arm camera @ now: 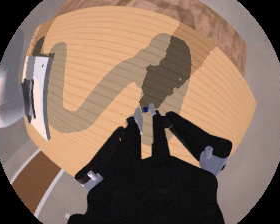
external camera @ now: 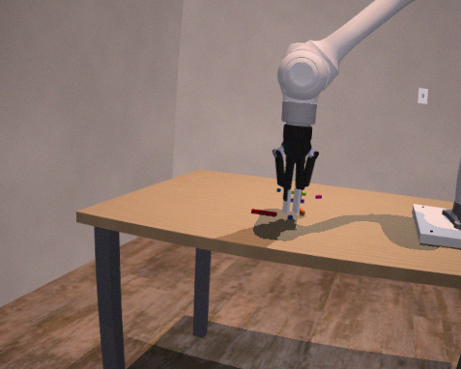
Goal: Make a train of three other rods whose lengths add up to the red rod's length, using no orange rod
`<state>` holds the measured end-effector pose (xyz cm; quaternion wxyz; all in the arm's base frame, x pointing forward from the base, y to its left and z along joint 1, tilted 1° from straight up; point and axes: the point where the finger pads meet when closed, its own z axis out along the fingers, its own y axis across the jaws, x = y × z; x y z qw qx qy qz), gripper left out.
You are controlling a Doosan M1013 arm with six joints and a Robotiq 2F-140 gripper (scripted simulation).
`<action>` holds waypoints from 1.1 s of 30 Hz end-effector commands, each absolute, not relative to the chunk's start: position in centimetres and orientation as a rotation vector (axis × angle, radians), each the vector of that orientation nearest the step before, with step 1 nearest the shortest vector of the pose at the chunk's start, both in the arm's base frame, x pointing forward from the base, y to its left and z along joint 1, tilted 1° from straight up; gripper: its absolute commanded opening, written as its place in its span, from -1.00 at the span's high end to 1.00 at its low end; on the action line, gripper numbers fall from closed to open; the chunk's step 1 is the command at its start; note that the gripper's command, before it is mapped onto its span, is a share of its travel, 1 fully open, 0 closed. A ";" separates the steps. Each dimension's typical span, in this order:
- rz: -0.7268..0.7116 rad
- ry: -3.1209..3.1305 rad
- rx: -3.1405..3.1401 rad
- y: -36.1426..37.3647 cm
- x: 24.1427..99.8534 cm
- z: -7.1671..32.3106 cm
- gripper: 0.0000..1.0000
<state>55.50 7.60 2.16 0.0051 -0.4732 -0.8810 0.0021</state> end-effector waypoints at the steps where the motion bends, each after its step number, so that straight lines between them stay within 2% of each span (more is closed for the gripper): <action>1: 0.006 -2.759 -1.482 7.6 55.5 2.2 0.71; 33: 0.006 -2.759 -1.482 7.6 55.5 0.5 0.71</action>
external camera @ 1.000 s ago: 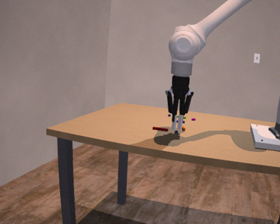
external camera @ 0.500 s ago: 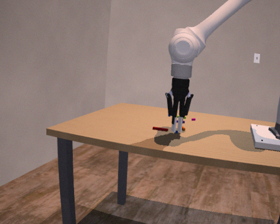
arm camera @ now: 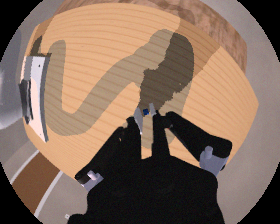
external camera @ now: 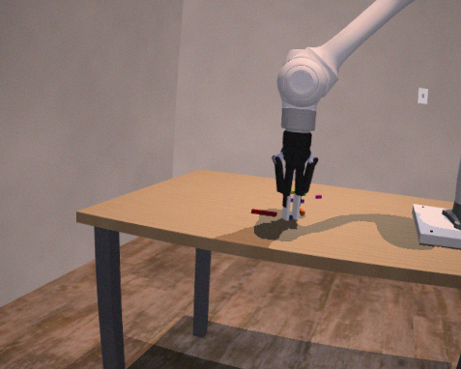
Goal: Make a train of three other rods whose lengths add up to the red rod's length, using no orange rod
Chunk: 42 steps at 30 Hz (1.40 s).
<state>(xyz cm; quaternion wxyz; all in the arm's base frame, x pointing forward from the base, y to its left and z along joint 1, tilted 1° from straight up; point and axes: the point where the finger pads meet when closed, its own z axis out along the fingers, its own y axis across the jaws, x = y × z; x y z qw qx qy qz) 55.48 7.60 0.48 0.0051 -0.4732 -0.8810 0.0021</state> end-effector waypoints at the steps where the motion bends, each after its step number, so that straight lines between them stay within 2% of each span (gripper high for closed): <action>1: 0.006 -2.759 -1.482 7.6 55.5 0.5 0.71; 33: 0.006 -2.759 -1.482 7.6 55.5 0.5 0.71; 34: 0.006 -2.759 -1.482 7.6 55.5 0.5 0.94; 42: 0.006 -2.759 -1.482 7.6 55.5 0.5 0.94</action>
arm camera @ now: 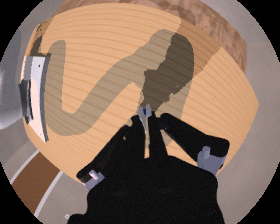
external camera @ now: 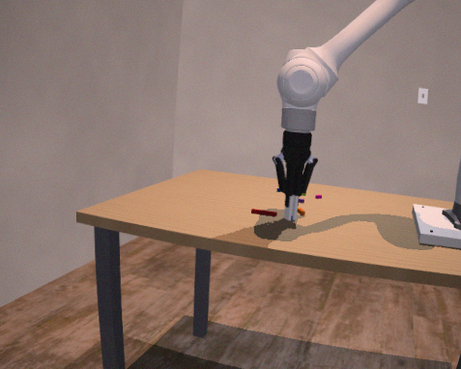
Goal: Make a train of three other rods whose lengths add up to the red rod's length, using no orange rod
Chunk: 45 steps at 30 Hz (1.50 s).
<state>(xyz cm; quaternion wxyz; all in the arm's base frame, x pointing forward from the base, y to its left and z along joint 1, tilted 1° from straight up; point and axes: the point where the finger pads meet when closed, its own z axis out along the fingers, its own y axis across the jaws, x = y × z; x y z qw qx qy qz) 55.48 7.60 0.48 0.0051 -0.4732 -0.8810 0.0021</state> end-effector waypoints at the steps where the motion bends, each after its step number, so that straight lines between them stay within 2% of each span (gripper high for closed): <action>1: 0.006 -2.759 -1.482 7.6 55.5 0.5 0.94; 29: 0.006 -2.759 -1.482 7.6 55.5 0.8 0.94; 35: 0.006 -2.759 -1.482 7.6 55.5 2.4 0.94; 45: 0.006 -2.759 -1.482 7.6 55.6 9.3 0.94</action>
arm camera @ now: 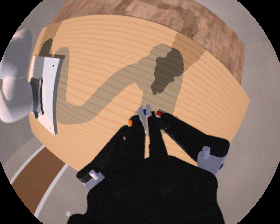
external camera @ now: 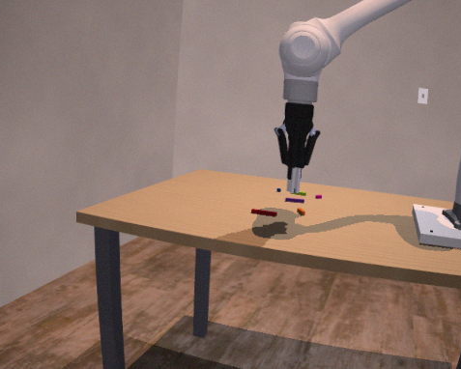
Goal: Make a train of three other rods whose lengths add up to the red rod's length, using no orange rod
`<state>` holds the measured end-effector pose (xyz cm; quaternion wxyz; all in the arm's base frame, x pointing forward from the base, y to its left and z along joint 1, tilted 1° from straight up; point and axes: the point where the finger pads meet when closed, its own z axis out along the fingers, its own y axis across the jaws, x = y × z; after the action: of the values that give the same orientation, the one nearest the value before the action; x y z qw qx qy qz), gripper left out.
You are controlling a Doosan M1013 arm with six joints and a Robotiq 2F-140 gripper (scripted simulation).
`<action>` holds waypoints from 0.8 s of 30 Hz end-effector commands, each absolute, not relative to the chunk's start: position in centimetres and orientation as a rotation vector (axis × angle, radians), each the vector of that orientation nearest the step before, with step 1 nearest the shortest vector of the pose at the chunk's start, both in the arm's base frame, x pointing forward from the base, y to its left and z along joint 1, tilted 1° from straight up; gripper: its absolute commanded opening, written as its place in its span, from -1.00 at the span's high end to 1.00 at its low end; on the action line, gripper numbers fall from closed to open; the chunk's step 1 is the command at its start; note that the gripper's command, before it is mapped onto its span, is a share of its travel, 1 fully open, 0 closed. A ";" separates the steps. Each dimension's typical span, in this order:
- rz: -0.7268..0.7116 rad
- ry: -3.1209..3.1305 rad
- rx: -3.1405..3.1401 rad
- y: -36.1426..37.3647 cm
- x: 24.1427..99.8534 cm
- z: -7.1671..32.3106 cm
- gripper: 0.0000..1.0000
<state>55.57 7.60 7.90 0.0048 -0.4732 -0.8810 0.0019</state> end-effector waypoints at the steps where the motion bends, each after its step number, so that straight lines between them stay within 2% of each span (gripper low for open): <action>1: 0.006 -2.759 -1.482 7.6 55.6 9.8 0.94; 15: 0.006 -2.754 -1.491 7.5 55.6 10.5 0.94; 24: 0.009 -2.461 -1.938 2.0 57.7 10.5 0.94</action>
<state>57.41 2.65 10.50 0.0061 -0.6011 -0.7991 0.0001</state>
